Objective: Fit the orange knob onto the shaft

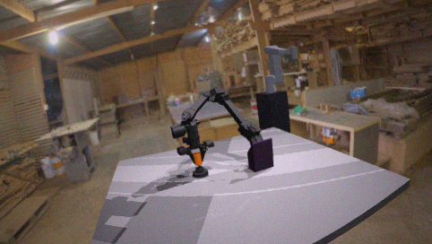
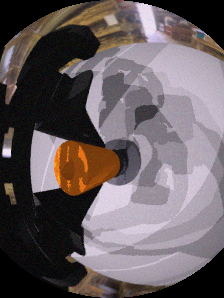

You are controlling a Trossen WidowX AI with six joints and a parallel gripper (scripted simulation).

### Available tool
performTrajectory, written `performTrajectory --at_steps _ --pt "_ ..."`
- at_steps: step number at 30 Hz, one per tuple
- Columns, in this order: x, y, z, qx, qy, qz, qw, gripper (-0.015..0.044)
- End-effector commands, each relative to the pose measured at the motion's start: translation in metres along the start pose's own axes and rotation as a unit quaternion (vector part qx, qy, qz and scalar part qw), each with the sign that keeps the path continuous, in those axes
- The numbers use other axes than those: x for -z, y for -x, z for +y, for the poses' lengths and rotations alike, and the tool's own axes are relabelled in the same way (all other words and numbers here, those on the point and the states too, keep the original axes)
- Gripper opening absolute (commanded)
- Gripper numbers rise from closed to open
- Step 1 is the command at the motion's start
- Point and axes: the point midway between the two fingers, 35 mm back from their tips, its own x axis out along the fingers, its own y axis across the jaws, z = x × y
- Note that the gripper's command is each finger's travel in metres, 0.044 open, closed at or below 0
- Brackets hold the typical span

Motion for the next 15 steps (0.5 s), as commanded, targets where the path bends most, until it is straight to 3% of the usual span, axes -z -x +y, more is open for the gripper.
performTrajectory --at_steps 1,15 --pt "-0.0011 0.0011 0.0012 -0.001 -0.057 0.0 0.998 0.0" --pt "0.0001 -0.0028 0.0002 -0.001 -0.062 -0.001 0.998 0.0"
